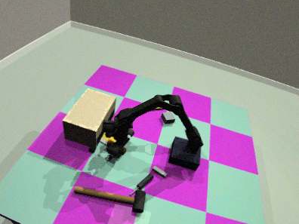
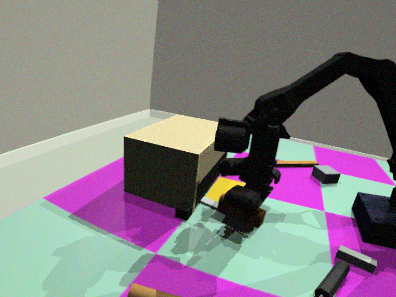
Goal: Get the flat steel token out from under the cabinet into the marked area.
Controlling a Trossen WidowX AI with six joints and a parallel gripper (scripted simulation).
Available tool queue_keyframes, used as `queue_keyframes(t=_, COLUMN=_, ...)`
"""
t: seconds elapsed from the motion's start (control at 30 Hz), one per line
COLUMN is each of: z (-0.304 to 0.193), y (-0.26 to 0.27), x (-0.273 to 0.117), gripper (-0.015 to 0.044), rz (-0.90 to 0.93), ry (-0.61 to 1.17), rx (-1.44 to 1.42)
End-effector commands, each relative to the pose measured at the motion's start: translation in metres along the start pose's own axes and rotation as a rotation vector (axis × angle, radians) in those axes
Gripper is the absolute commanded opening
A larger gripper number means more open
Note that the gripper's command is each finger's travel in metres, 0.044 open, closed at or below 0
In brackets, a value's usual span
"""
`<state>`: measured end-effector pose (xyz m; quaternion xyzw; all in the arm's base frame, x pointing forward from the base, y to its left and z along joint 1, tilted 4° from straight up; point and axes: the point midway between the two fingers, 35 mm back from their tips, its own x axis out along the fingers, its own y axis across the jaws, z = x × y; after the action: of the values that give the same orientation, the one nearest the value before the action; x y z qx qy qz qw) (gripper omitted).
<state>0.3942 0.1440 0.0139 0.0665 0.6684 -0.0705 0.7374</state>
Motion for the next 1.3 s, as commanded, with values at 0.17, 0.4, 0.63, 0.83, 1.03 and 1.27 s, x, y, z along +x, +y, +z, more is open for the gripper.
queue_keyframes(t=0.17, z=0.006, y=-0.004, x=0.001, gripper=0.0, rz=0.001, ry=-0.001, rx=-0.003)
queue_keyframes(t=0.4, z=0.006, y=-0.014, x=0.001, gripper=0.0, rz=0.0, ry=-0.001, rx=-0.003)
queue_keyframes(t=0.63, z=0.006, y=-0.022, x=0.001, gripper=0.0, rz=0.0, ry=-0.001, rx=-0.003)
queue_keyframes(t=0.83, z=0.006, y=-0.029, x=0.001, gripper=0.0, rz=-0.001, ry=-0.001, rx=-0.004)
queue_keyframes(t=1.03, z=0.007, y=-0.035, x=0.001, gripper=0.0, rz=-0.001, ry=-0.001, rx=-0.004)
queue_keyframes(t=1.27, z=0.007, y=-0.036, x=0.001, gripper=0.0, rz=-0.001, ry=-0.001, rx=-0.004)
